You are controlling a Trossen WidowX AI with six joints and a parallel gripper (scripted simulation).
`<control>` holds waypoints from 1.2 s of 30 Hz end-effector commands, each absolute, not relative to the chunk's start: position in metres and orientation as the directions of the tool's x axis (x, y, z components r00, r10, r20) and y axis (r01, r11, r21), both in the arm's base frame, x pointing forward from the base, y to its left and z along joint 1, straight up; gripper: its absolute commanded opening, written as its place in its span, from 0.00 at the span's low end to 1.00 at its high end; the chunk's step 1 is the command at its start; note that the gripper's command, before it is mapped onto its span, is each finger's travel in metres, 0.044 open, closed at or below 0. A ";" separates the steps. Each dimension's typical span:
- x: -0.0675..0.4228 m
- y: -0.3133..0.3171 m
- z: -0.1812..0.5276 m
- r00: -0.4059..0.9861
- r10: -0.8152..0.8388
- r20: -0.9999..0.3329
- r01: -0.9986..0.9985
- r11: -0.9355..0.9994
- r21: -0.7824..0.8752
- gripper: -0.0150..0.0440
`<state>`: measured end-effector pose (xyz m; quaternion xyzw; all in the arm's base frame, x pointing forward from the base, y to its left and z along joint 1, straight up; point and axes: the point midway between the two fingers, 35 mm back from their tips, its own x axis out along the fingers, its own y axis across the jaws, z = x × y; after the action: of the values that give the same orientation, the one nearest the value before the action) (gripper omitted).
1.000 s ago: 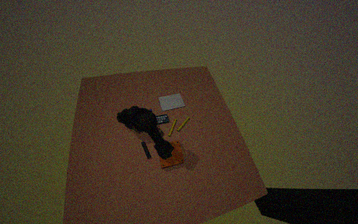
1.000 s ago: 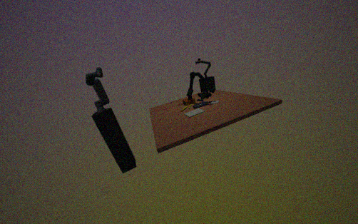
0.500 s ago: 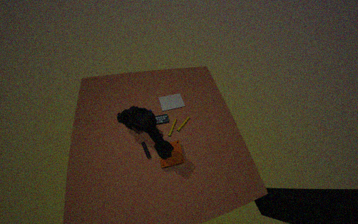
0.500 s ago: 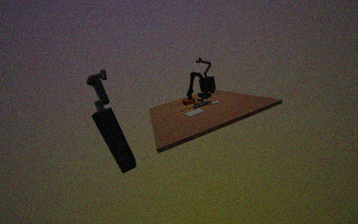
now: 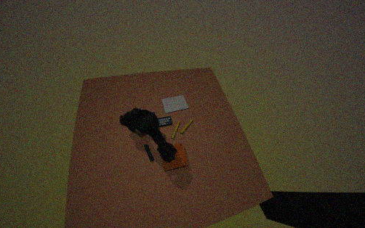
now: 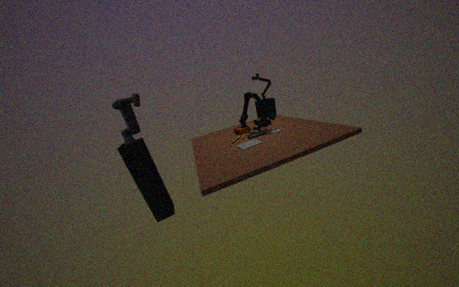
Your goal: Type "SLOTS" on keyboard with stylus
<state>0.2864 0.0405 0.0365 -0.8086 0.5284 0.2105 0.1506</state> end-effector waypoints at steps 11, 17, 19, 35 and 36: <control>0.286 0.041 0.030 0.350 -0.790 -0.504 -0.919 -0.393 -0.023 0.39; 0.286 0.041 0.027 0.350 -0.790 -0.504 -0.919 -0.393 -0.023 0.39; 0.286 0.041 0.027 0.350 -0.790 -0.504 -0.919 -0.393 -0.023 0.39; 0.286 0.041 0.057 0.351 -0.789 -0.504 -0.919 -0.393 -0.023 0.39; 0.286 0.041 0.061 0.351 -0.789 -0.504 -0.919 -0.393 -0.023 0.39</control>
<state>0.2856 0.0401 0.0493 -0.8082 0.5290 0.2117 0.1487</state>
